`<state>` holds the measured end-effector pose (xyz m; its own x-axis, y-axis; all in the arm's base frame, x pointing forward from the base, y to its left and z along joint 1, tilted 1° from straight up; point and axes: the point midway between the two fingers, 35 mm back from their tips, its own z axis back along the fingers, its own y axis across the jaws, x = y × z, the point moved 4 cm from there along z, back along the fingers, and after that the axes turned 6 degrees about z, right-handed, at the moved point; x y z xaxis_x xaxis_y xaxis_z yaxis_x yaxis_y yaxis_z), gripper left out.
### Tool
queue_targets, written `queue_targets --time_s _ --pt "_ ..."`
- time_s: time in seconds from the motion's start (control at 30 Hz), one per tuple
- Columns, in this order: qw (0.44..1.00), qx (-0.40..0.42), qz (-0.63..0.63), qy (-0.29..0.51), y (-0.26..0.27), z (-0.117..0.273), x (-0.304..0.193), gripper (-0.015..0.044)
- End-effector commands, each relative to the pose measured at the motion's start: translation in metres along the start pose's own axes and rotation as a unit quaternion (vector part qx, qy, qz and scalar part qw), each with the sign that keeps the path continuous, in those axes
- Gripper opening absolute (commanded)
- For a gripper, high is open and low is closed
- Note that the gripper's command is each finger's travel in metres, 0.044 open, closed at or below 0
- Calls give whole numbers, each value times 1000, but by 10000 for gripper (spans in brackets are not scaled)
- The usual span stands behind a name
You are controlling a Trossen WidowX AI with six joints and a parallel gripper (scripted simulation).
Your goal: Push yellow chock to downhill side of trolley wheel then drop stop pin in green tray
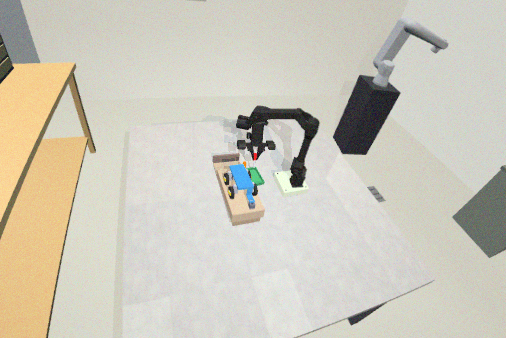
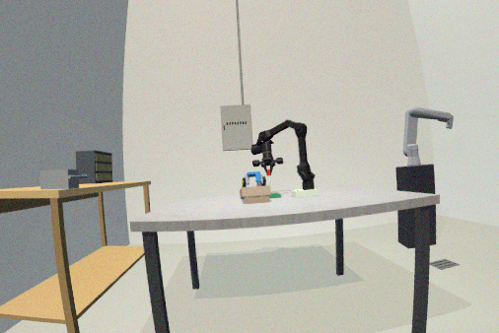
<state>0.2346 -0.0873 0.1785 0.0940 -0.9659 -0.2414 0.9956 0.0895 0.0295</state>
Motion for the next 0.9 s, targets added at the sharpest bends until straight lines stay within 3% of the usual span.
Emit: queue_targets --time_s 0.0,0.43,0.87 --pt "998 3 -57 -12 -1 -1 -2 0" --pt "967 17 -249 -49 -1 -2 -8 0" --pt "897 43 -432 -80 -1 -2 -14 0"
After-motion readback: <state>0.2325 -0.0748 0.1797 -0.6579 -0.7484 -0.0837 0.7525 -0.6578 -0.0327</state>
